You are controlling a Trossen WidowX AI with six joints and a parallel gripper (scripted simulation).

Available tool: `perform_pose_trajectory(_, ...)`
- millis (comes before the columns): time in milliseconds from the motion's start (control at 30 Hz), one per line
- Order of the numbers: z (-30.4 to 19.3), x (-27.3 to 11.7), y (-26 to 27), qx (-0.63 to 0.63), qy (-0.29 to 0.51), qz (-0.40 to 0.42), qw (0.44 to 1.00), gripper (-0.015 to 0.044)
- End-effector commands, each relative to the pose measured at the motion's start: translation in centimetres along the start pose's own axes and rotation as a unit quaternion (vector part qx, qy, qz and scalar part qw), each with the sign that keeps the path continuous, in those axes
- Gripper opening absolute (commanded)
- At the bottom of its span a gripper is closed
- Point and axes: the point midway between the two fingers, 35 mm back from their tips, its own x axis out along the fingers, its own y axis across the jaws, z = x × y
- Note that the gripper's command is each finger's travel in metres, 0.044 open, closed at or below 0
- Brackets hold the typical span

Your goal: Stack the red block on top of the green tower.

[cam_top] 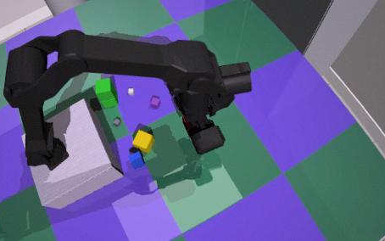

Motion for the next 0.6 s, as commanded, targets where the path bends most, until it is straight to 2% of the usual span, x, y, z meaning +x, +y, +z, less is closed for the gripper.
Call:
perform_pose_trajectory(0, 0.0, -0.1, 0.0, 0.0, -0.001, 0.0, 1.0, 0.0)
perform_pose_trajectory(200, -0.3, -0.5, 0.9, 0.0, -0.002, -0.001, 1.0, 0.0)
perform_pose_trajectory(567, -2.3, -1.1, 7.1, -0.002, -0.002, -0.002, 1.0, 0.0)
